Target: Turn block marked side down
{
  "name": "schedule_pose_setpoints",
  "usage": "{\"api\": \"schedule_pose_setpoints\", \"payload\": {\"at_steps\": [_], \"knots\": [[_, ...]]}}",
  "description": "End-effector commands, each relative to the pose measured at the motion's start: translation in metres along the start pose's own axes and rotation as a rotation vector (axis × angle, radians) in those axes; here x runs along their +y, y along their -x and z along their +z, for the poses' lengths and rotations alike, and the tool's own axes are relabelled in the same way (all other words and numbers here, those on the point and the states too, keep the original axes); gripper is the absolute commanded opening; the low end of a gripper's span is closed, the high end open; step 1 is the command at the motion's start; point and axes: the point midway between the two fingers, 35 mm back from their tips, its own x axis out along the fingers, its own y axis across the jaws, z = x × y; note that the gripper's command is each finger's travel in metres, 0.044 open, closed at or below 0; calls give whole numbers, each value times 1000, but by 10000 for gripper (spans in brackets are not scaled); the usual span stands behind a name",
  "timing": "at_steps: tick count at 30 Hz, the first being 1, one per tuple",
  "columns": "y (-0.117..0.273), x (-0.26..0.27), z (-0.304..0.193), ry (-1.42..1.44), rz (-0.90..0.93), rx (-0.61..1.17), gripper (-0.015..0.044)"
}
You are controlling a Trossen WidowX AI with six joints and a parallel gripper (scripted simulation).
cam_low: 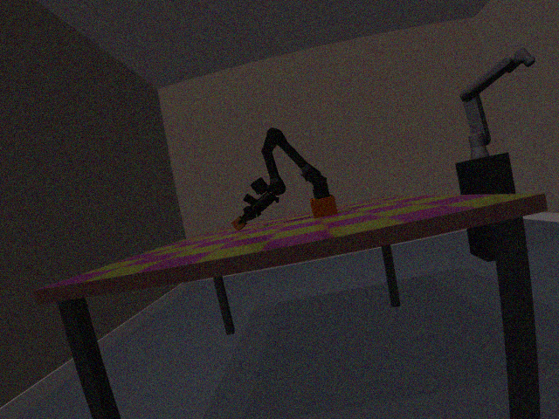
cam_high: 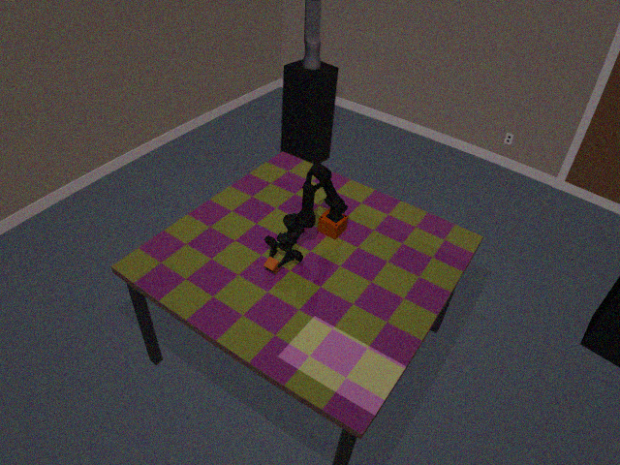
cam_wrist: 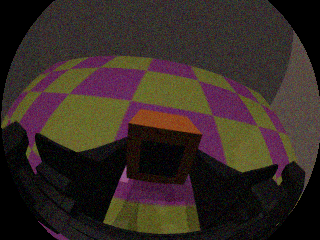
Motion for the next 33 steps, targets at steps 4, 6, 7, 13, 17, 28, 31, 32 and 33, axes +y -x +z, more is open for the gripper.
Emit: {"api": "schedule_pose_setpoints", "payload": {"at_steps": [4, 6, 7, 13, 17, 28, 31, 32, 33], "knots": [[0, 0, 1, -3, 3, -6, 394], [0, 0, 1, -3, 3, -6, 440], [0, 0, 1, -3, 3, -6, 440], [0, 0, 1, -3, 3, -6, 440], [0, 0, 1, -3, 3, -6, 440], [0, 0, 1, -3, 3, -6, 440], [0, 0, 1, -3, 3, -6, 440], [0, 0, 1, -3, 3, -6, 440], [0, 0, 1, -3, 3, -6, 440]]}}
